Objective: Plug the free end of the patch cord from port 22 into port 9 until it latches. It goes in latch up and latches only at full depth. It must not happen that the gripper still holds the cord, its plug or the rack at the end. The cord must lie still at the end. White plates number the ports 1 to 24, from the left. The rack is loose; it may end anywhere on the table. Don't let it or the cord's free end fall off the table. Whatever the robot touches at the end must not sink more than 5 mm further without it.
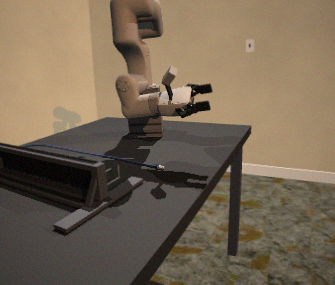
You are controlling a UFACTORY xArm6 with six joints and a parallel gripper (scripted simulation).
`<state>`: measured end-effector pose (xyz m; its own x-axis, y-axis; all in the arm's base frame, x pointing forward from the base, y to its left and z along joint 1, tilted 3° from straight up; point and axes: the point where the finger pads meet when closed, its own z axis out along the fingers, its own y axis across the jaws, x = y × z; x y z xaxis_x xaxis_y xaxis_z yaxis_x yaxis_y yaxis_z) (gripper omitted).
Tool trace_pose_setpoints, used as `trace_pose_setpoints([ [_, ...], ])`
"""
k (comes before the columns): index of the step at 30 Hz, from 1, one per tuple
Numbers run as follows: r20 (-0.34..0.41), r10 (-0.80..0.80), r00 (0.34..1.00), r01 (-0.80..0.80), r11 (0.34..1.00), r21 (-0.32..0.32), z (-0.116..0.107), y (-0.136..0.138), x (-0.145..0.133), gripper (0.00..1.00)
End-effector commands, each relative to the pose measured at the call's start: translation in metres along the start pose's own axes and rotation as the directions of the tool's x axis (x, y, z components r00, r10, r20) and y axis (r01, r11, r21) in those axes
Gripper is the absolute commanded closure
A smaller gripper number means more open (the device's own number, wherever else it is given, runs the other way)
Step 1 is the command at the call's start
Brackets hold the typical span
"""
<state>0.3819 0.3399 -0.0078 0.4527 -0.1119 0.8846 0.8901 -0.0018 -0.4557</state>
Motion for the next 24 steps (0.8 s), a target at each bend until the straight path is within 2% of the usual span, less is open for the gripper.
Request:
trace_pose_setpoints([
  [1,0.002,0.002,1.0,-0.002,1.0,0.005,0.001,-0.001,0.002,0.0],
  [13,0.084,0.101,0.991,-0.108,0.991,0.079,-0.001,-0.018,0.02,0.0],
  [19,0.239,0.221,0.946,-0.256,0.958,0.128,-0.01,-0.04,0.041,0.0],
  [21,0.241,0.222,0.945,-0.258,0.958,0.128,-0.01,-0.041,0.041,0.0],
  [24,0.344,0.282,0.896,-0.339,0.933,0.12,-0.019,-0.053,0.052,0.0],
])
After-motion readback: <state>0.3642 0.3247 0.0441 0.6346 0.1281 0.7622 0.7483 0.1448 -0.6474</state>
